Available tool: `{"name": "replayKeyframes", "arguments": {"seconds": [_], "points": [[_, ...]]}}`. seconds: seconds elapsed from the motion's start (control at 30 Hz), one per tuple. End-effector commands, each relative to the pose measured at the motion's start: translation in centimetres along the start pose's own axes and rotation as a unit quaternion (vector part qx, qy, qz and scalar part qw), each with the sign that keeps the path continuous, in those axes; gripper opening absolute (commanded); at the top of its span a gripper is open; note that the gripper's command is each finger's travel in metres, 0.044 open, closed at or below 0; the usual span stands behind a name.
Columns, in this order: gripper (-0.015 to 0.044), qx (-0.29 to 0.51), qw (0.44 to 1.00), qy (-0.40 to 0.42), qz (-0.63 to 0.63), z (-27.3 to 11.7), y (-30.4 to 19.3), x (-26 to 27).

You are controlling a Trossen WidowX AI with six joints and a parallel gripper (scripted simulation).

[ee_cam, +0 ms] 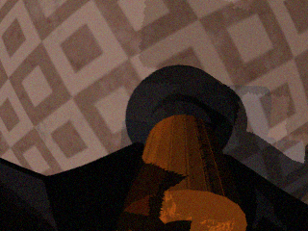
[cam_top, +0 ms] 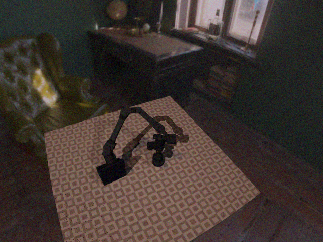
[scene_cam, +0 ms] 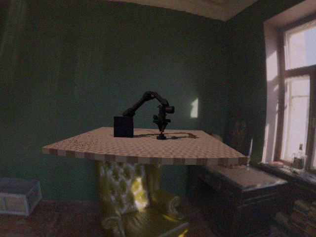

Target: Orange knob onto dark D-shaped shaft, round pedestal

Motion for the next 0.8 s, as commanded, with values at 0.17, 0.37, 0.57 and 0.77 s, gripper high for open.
{"name": "replayKeyframes", "arguments": {"seconds": [0.17,0.37,0.57,0.77], "points": [[0.0000,0.003,1.000,0.000,-0.001,-0.10,-0.13,0.20],[0.0000,0.003,1.000,0.000,-0.001,-0.05,0.05,0.23],[0.0000,0.003,1.000,0.000,-0.001,-0.19,-0.04,0.09],[0.0000,0.003,1.000,0.000,-0.001,-0.02,-0.13,0.05]]}}
Point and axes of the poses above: the point midway between the two fingers, 35 mm back from their tips, its own z axis out along the fingers, its own x axis across the jaws, y = z × x, the point moved 4 cm from there along -z, back along the fingers, and after that the axes turned 12 degrees about -z, right-handed, at the moved point
